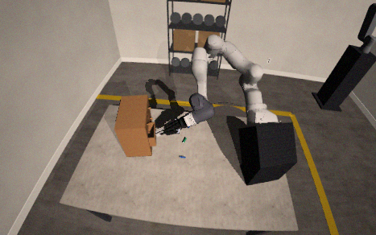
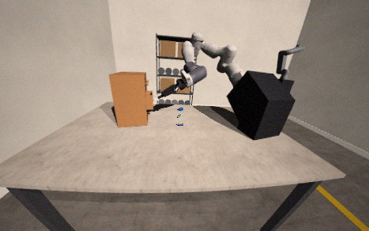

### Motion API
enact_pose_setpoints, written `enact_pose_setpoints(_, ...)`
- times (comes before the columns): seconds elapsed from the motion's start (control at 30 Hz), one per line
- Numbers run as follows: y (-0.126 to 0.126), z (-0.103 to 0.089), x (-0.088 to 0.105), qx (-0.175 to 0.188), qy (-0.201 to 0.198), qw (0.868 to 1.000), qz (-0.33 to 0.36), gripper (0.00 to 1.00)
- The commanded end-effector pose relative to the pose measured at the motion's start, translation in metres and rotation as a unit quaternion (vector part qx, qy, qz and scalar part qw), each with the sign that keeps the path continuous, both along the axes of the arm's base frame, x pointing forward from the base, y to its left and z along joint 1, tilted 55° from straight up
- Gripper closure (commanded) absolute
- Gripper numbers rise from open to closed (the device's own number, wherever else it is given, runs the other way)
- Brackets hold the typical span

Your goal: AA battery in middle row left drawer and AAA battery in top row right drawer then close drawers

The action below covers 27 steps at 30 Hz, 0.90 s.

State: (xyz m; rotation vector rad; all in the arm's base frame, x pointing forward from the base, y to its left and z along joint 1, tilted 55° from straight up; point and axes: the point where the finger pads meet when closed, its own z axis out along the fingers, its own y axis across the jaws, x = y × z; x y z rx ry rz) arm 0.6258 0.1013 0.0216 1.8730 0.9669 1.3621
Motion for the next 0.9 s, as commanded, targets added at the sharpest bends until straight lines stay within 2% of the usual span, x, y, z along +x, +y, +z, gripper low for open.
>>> enact_pose_setpoints(0.0,-0.004,0.000,-0.005,0.003,-0.001,1.000,-0.002,0.92)
enact_pose_setpoints(0.87,-0.011,0.000,-0.024,0.003,-0.001,1.000,-0.002,0.92)
